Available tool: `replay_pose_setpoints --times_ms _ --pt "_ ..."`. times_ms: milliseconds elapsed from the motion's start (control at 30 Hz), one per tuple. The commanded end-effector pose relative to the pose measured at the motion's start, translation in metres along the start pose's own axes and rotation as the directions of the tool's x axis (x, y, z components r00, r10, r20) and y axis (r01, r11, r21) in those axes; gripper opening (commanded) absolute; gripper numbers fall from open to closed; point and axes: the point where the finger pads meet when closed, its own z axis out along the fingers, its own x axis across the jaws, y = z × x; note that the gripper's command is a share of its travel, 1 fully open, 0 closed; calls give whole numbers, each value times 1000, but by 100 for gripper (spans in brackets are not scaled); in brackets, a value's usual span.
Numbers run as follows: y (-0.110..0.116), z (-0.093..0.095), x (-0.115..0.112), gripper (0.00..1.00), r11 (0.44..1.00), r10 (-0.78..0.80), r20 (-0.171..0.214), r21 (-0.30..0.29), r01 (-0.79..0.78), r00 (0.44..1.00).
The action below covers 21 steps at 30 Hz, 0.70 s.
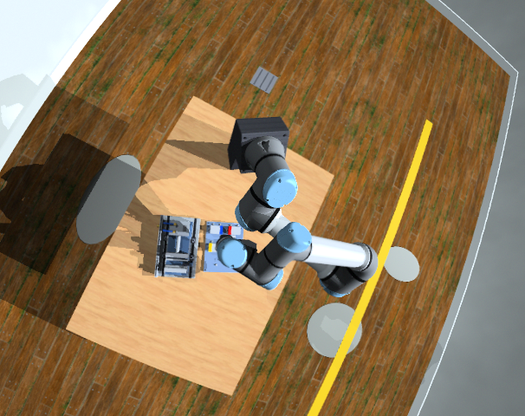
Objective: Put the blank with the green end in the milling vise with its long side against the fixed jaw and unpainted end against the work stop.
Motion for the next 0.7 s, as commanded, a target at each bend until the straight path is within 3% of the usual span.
replay_pose_setpoints --times_ms 0,667 --pt "1 1 0 100 1000 0 1 0 0 1000" --pt "3 3 0 100 1000 0 1 0 0 1000"
